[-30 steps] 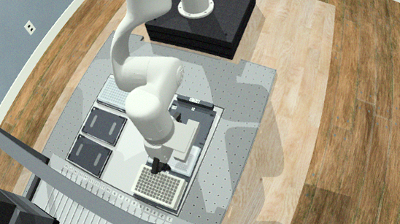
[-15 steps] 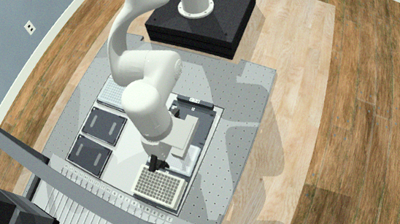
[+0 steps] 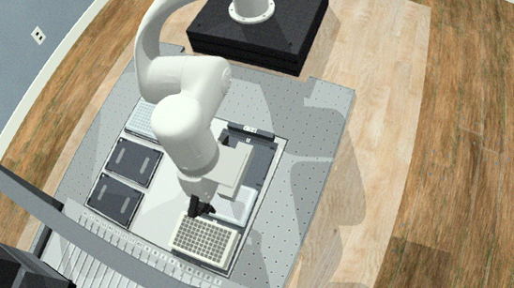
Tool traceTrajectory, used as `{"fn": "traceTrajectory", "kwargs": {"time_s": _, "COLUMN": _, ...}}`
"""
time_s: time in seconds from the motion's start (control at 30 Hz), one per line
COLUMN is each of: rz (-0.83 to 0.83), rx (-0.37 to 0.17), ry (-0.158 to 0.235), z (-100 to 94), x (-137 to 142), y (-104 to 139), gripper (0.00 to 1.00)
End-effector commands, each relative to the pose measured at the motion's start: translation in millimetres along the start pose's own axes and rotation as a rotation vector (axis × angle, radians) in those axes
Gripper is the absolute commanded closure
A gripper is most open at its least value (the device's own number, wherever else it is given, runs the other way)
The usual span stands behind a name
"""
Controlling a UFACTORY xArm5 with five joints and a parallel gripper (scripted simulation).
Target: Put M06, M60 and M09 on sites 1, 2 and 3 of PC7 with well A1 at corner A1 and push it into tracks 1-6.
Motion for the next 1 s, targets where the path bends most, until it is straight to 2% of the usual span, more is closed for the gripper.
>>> {"fn": "traceTrajectory", "kwargs": {"time_s": 0.0, "rz": 0.0, "rx": 0.006, "ry": 0.004, "z": -9.5, "x": 1.3, "y": 0.3, "gripper": 0.0}}
{"fn": "traceTrajectory", "kwargs": {"time_s": 0.97, "rz": 0.0, "rx": 0.006, "ry": 0.004, "z": -51.2, "x": 1.2, "y": 0.6, "gripper": 0.0}}
Point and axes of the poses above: the point where the finger pads meet when closed, its own z axis out along the fingers, its own x axis across the jaws, y = z × x, the point moved 7 cm from there along -z, back along the fingers, and after that the axes turned 8 degrees about -z, right-handed, at the moved point
